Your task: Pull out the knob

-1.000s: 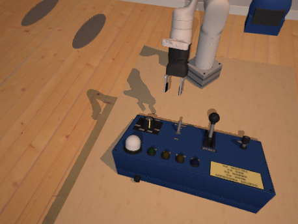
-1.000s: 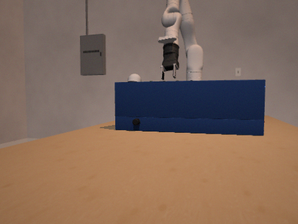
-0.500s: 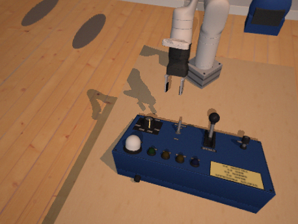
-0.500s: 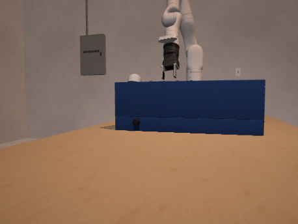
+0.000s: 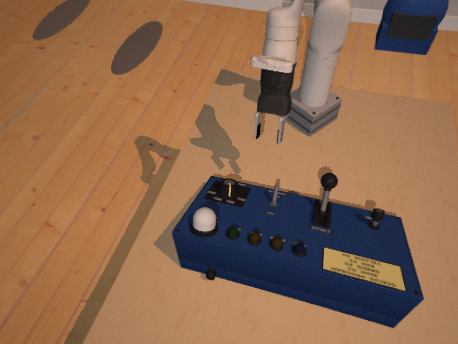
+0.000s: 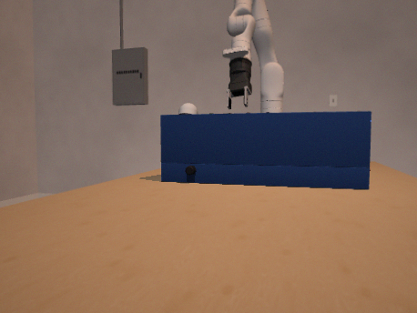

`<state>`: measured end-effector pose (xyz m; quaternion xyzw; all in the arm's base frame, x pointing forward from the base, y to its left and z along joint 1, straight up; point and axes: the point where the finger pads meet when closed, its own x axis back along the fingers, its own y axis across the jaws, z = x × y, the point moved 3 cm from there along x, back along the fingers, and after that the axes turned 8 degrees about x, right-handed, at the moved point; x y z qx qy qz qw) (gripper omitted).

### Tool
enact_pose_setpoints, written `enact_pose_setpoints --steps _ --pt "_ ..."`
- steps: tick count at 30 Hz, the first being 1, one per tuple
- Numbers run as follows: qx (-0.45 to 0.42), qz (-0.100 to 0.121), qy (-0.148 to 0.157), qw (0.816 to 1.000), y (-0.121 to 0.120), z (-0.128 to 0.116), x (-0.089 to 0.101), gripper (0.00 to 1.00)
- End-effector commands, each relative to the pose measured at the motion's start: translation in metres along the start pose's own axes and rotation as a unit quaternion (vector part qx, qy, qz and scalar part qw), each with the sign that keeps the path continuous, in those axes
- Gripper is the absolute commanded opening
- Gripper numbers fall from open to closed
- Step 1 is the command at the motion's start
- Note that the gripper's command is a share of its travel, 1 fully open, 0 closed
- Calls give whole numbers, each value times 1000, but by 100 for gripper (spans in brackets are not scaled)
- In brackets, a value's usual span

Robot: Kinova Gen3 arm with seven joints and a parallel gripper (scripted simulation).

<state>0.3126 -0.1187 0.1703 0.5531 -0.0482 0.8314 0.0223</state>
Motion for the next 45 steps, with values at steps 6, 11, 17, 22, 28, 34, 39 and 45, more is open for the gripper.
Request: enact_pose_setpoints --steps 6,11,17,22,28,34,39,45 --pt "-6 -4 1 1000 4 0 8 100" --pt "-6 -4 1 1000 4 -1 14 100" --pt "-6 -4 1 1000 4 -1 19 100" --pt "-6 -4 1 1000 3 -1 25 100" --pt "-6 -4 1 1000 3 -1 33 100" --pt "-6 -4 1 1000 3 -1 39 100" --pt "-6 -4 1 1000 2 -2 46 100" --pt "-6 -4 1 1000 2 -2 54 100"
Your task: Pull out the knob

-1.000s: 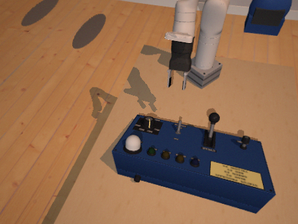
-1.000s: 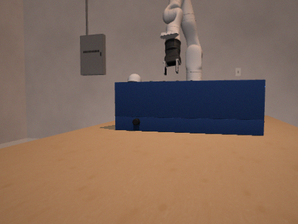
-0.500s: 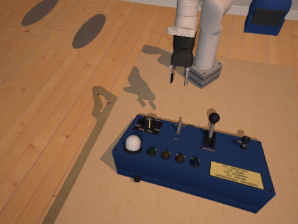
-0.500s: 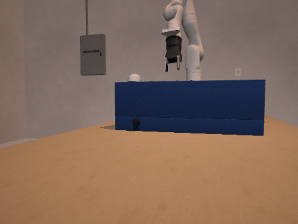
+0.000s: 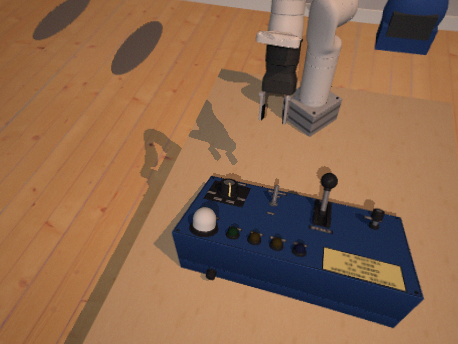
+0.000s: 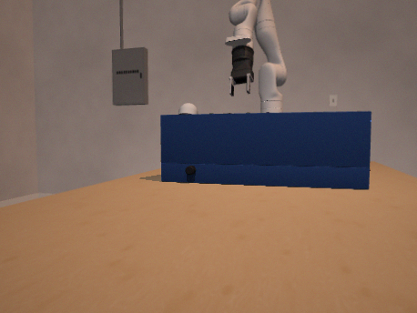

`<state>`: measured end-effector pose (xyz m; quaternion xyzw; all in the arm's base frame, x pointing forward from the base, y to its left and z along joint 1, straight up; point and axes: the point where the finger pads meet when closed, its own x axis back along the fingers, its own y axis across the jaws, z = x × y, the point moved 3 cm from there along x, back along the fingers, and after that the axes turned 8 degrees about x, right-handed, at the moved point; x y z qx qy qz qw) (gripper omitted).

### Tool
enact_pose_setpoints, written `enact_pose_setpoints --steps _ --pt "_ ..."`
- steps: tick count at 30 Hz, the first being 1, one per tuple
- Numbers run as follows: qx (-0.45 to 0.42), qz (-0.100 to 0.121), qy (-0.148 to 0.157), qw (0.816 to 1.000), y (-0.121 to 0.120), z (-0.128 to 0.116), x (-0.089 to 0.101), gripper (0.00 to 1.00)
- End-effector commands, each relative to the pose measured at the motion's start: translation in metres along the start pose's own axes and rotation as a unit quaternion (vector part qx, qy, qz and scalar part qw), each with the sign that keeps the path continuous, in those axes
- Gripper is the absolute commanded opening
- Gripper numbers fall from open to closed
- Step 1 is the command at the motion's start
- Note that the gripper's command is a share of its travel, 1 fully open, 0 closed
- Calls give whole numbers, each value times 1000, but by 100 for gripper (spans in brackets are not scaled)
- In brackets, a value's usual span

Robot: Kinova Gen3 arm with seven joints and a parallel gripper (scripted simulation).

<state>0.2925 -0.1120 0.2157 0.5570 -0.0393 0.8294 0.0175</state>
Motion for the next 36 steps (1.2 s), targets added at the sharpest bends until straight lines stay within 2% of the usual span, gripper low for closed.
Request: enact_pose_setpoints --steps 1,19,36 --pt "-16 -3 6 1000 9 0 6 100" --pt "-16 -3 6 1000 8 -1 26 100" --pt "-16 -3 6 1000 8 -1 31 100"
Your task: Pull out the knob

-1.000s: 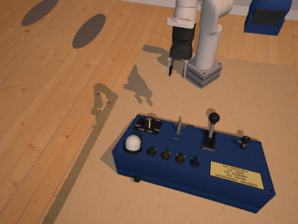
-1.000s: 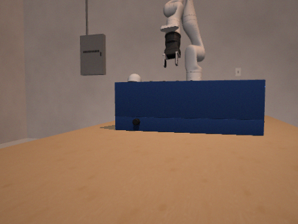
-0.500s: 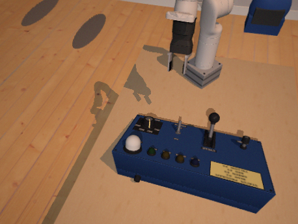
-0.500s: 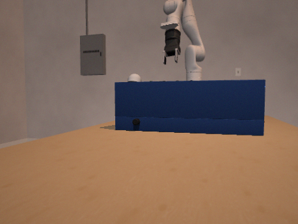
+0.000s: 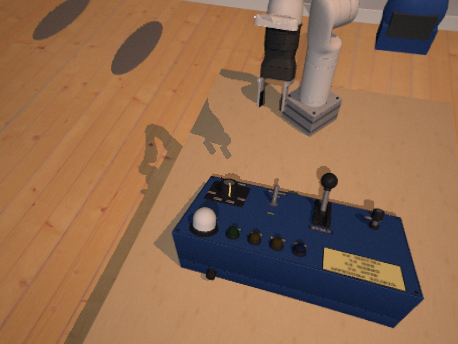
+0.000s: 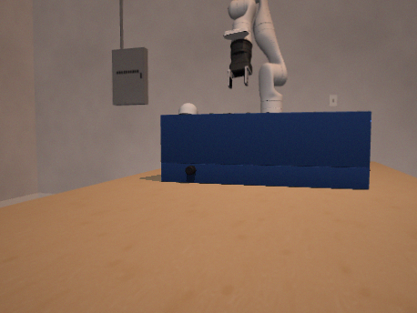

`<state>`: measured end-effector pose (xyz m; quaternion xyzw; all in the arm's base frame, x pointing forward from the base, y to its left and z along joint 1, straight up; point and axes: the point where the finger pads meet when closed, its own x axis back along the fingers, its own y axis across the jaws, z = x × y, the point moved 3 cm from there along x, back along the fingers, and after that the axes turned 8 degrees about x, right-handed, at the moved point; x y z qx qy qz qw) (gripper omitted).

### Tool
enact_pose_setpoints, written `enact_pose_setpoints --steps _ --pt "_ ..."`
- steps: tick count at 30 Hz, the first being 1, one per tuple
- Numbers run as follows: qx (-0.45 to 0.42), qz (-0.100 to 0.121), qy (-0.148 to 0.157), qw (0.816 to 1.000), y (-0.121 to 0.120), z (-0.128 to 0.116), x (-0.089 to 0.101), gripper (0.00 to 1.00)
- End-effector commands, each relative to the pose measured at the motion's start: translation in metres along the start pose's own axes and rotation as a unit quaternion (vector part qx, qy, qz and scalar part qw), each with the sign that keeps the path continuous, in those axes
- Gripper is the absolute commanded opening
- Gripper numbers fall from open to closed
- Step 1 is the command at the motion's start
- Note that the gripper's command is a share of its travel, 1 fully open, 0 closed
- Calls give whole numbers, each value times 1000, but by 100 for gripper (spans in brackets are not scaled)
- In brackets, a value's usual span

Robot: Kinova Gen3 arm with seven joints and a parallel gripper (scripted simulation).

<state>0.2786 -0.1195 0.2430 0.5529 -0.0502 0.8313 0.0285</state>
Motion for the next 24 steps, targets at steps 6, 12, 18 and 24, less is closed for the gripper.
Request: enact_pose_setpoints --steps 6,12,18,24 --pt "-1 0 1 1000 0 1 0 100" --pt "1 -5 1 1000 -4 6 -1 100" --pt "5 -16 1 1000 -15 17 -4 100" --pt "12 -31 3 999 -35 33 -11 100"
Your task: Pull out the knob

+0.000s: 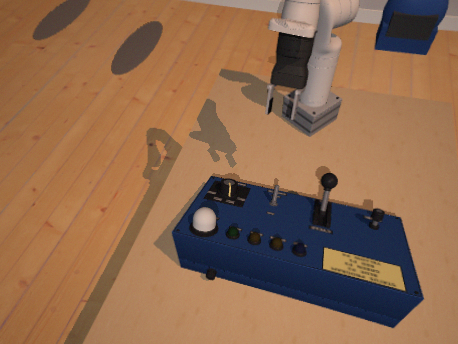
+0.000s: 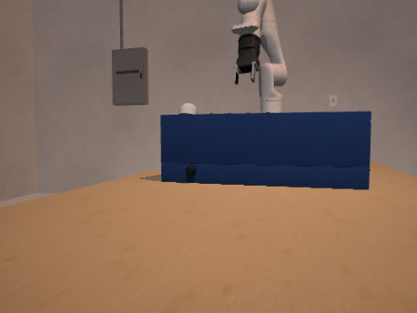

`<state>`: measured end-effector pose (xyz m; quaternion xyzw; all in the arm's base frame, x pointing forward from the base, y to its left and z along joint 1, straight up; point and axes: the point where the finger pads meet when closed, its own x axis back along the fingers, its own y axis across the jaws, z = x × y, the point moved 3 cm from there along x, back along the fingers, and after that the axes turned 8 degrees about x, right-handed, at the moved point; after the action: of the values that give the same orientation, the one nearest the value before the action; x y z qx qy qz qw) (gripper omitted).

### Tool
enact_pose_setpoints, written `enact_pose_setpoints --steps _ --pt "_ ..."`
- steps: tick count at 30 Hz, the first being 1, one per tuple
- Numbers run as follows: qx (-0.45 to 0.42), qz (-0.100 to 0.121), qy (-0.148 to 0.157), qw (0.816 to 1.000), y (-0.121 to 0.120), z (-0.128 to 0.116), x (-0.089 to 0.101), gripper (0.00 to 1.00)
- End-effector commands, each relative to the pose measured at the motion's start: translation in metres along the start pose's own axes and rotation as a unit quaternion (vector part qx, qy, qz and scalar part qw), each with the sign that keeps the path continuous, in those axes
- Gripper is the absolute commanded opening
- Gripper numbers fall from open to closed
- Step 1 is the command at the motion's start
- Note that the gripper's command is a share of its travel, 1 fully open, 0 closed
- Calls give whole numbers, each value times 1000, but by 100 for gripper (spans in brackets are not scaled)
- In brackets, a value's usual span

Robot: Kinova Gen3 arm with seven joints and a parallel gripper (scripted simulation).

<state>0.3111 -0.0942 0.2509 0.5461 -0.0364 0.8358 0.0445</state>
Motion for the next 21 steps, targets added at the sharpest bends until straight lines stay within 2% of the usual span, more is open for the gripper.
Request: enact_pose_setpoints --steps 1,10,12,21 --pt "12 -13 -6 1000 -12 7 -6 100" --pt "33 -31 6 999 -86 36 -26 100" --pt "33 -31 6 999 -86 36 -26 100" --pt "56 -24 15 998 -179 36 -52 100"
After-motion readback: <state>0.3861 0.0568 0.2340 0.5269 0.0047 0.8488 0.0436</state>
